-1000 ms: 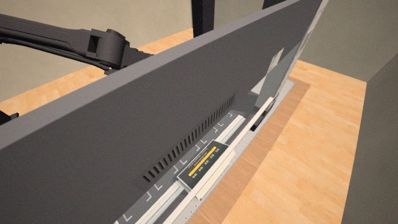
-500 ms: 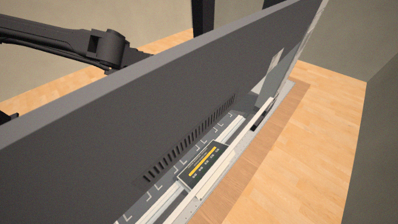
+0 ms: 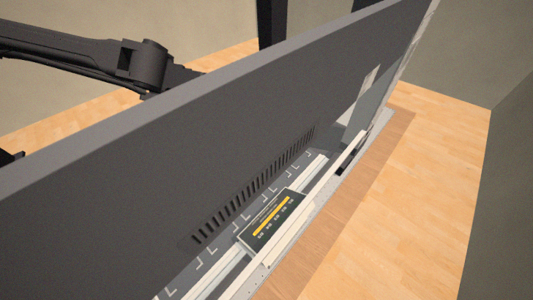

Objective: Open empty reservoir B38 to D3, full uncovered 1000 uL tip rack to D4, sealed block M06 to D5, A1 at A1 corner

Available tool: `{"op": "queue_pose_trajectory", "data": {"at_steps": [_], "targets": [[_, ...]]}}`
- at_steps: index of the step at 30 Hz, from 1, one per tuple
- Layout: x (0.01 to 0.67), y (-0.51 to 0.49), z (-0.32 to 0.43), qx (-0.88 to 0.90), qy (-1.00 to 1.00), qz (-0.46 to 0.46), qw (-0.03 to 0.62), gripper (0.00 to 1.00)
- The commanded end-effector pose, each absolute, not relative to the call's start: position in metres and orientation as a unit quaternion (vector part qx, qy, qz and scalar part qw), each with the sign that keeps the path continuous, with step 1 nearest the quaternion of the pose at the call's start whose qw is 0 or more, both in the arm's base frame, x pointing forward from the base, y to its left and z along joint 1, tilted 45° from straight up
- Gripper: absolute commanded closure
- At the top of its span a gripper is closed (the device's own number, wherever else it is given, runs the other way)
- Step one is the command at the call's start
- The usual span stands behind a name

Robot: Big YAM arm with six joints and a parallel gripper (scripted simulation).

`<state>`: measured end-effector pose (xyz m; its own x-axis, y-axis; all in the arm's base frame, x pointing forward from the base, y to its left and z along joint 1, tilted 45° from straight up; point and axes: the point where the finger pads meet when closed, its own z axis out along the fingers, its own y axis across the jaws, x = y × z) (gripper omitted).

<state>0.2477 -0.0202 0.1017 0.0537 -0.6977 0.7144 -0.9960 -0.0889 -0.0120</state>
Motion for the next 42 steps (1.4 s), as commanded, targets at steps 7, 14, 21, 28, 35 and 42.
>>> {"op": "queue_pose_trajectory", "data": {"at_steps": [7, 14, 21, 28, 35, 42], "targets": [[0.2707, -0.0094, 0.115, 0.67, -0.639, 0.304, 0.225, 1.0], [0.2707, -0.0094, 0.115, 0.67, -0.639, 0.304, 0.225, 1.0], [0.2713, -0.0104, 0.1132, 0.67, -0.638, 0.302, 0.23, 1.0], [0.2724, -0.0119, 0.1131, 0.67, -0.637, 0.301, 0.232, 1.0], [0.2732, -0.0113, 0.1131, 0.672, -0.635, 0.301, 0.232, 1.0], [0.2734, -0.0111, 0.1136, 0.672, -0.635, 0.301, 0.231, 1.0]]}}
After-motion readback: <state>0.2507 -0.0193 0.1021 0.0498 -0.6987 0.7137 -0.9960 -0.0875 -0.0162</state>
